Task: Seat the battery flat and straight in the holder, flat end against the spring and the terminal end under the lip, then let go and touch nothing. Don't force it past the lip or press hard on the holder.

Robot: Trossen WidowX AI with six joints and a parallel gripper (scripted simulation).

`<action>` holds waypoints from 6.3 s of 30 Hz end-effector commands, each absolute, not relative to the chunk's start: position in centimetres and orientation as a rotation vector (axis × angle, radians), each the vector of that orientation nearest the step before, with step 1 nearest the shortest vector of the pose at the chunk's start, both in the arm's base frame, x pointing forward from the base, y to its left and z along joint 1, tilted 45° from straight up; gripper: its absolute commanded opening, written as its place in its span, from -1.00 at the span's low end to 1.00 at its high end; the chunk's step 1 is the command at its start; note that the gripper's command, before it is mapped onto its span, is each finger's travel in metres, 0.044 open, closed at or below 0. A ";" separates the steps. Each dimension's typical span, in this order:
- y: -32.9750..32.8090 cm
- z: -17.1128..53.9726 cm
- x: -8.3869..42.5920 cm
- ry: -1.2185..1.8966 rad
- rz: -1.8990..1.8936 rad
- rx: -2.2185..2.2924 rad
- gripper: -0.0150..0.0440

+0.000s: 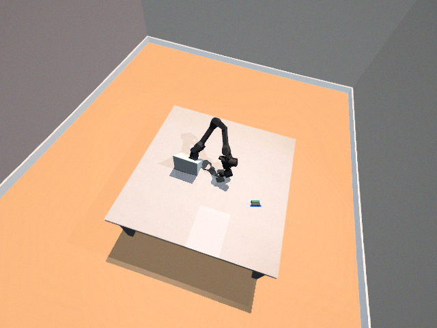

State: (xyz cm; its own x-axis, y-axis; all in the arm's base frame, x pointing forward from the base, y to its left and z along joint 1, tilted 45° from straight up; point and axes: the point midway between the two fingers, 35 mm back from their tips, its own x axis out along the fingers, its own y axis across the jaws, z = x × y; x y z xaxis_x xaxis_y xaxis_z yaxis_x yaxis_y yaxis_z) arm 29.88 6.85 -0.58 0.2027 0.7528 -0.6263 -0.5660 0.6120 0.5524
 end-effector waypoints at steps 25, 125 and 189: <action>7.3 -1.9 29.8 0.880 0.878 0.288 -0.27; 7.6 -4.0 28.5 0.968 0.851 0.219 -0.27; 8.8 -3.2 28.3 1.334 0.902 -0.015 -0.27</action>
State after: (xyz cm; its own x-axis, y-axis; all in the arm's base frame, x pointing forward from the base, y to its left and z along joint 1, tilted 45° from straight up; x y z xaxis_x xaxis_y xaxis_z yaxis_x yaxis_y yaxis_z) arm 29.01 8.69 -2.79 -0.0103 0.5627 -0.8266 -0.5785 0.6709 0.4640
